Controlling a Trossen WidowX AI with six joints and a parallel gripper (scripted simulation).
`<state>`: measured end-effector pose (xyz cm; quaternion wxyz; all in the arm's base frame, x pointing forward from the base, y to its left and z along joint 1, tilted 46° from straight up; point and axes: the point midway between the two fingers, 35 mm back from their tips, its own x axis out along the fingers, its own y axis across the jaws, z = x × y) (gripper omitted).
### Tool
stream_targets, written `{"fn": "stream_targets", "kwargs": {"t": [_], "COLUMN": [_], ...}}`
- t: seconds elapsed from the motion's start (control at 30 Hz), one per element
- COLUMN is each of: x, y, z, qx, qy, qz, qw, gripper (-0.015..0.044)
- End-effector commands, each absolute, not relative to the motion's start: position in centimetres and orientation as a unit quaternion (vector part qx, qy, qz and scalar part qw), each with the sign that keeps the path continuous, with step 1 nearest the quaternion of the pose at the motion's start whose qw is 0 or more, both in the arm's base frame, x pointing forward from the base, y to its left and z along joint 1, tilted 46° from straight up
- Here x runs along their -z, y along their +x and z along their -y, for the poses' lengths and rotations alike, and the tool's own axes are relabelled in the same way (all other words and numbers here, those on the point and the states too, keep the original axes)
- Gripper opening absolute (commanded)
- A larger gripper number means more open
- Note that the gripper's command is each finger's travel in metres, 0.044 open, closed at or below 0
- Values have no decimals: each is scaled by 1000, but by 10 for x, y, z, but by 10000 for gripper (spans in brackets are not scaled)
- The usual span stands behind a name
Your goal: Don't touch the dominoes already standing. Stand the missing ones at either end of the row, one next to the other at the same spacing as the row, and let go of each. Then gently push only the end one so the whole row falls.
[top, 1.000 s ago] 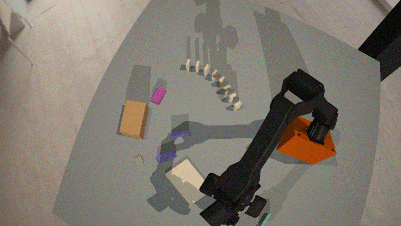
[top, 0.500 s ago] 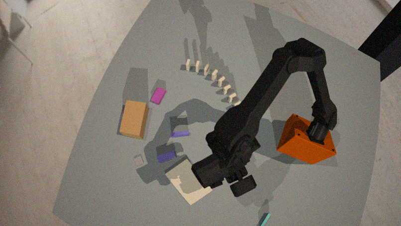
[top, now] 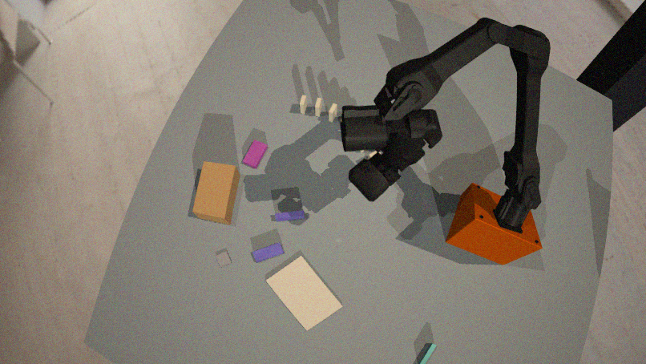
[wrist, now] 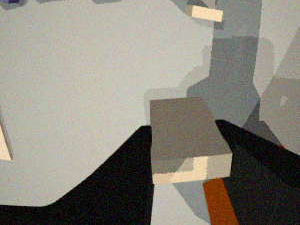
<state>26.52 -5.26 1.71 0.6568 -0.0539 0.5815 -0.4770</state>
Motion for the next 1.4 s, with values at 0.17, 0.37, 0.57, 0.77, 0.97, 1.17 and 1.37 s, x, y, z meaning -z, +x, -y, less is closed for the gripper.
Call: {"fn": "stream_targets", "kwargs": {"t": [0.17,0.37,0.57,0.77,0.97,1.17,1.37], "x": [-31,-16,7,27,46,60,60], "y": [251,252,252,248,241,231,231], "z": [73,85,106,128,149,167,168], "qx": [541,539,536,536,538,542,542], "qy": [1,3,5,5,3,-1,-2], "qz": [-528,-530,-531,-530,-529,-528,-527], "qw": [655,655,656,656,656,654,654], "gripper": [107,107,107,107,107,107,107]}}
